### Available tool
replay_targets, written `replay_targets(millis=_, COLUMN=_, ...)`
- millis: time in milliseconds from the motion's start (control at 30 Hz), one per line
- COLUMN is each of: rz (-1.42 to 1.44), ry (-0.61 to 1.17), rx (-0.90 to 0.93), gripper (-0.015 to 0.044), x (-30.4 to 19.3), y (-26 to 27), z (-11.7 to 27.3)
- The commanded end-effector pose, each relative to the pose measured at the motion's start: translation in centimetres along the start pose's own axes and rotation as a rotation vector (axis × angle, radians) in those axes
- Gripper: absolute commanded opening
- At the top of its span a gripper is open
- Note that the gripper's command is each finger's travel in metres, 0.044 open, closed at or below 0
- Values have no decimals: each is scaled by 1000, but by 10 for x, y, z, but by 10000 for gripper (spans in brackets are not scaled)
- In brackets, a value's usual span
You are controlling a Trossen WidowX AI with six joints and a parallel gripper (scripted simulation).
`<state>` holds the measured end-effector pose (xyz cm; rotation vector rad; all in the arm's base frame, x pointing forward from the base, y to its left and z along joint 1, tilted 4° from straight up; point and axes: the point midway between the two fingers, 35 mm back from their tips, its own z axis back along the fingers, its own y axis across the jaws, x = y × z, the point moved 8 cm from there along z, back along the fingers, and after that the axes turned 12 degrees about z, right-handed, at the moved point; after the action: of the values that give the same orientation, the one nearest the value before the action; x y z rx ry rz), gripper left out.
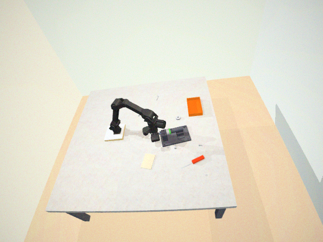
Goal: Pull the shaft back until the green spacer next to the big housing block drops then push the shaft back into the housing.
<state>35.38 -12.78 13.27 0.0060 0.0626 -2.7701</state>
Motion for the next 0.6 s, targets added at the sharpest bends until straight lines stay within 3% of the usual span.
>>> replay_targets(millis=0, rz=6, ry=-1, rx=3, gripper=0, x=1, y=0, z=0)
replay_targets(millis=567, rz=6, ry=-2, rx=3, gripper=0, x=3, y=0, z=0)
